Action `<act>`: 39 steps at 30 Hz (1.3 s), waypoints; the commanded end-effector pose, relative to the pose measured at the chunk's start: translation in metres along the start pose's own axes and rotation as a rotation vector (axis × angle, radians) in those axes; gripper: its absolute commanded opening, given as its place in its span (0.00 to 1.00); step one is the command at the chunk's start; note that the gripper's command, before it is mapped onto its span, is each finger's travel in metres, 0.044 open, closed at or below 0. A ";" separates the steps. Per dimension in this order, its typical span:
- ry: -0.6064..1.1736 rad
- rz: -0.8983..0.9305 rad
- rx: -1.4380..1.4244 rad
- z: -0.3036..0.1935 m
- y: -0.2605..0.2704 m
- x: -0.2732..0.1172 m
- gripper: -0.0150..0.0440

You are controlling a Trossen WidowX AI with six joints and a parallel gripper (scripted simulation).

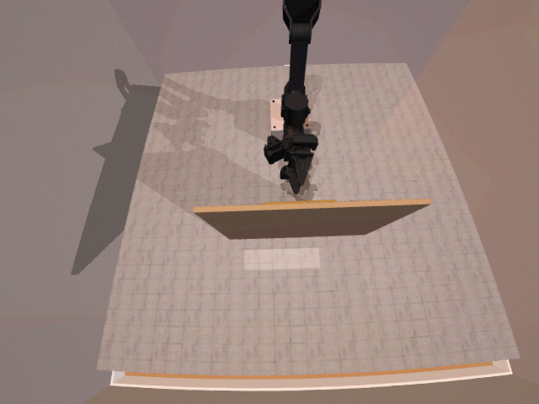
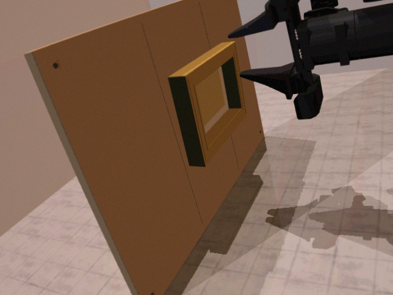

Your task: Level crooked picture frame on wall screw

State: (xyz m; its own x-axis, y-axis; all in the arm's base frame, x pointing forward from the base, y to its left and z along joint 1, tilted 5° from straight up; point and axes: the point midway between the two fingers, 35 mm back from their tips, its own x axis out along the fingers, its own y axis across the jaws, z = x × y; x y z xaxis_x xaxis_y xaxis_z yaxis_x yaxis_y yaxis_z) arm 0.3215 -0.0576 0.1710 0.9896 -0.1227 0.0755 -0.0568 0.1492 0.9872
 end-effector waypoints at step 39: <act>-0.002 0.017 -0.027 0.005 0.114 -0.068 0.69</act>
State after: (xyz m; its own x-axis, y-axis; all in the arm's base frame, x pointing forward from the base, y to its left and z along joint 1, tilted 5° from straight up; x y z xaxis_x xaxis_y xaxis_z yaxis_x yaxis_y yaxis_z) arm 0.2473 -0.0368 0.2793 0.9885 -0.1182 0.0939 -0.0725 0.1738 0.9821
